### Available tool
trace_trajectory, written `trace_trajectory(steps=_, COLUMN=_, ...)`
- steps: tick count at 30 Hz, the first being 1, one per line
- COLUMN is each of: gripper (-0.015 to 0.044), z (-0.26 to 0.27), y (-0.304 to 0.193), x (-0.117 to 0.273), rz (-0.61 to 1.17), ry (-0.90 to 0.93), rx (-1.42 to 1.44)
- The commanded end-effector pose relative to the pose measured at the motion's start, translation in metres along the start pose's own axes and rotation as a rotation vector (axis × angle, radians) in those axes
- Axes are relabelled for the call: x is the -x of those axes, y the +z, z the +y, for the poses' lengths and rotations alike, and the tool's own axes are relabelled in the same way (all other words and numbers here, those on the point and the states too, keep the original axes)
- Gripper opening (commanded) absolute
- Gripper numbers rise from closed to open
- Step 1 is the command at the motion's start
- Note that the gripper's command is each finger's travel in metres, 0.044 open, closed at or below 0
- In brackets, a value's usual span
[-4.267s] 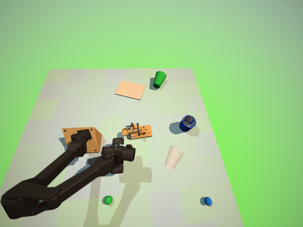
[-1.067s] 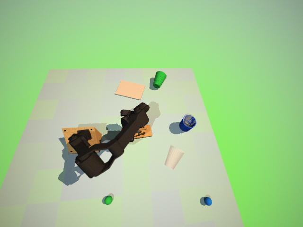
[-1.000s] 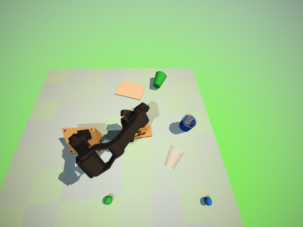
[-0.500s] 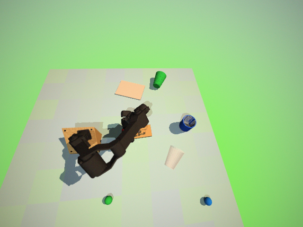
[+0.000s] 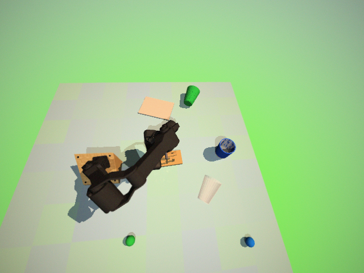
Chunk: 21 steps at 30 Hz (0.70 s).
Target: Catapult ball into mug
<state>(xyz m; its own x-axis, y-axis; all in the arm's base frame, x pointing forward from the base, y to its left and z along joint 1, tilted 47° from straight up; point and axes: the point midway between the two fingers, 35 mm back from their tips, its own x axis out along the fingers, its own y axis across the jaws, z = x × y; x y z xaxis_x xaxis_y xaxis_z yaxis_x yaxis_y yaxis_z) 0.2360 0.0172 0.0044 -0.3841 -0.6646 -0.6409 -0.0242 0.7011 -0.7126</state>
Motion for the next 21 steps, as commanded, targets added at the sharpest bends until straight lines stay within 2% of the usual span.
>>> trace_trajectory(steps=1, gripper=0.042, z=0.003, y=-0.024, x=0.062, rz=-0.065, ry=0.031, rx=0.025)
trace_trajectory(steps=2, gripper=0.044, z=0.002, y=-0.029, x=0.07, rz=-0.071, ry=0.034, rx=0.03)
trace_trajectory(steps=4, gripper=0.044, z=0.002, y=-0.031, x=0.073, rz=-0.073, ry=0.035, rx=0.032)
trace_trajectory(steps=5, gripper=0.044, z=0.005, y=-0.014, x=0.052, rz=-0.075, ry=0.031, rx=0.026)
trace_trajectory(steps=7, gripper=0.044, z=0.008, y=-0.003, x=0.057, rz=-0.115, ry=0.048, rx=0.037)
trace_trajectory(steps=21, gripper=0.044, z=0.02, y=0.118, x=0.136, rz=-0.553, ry=0.109, rx=0.121)
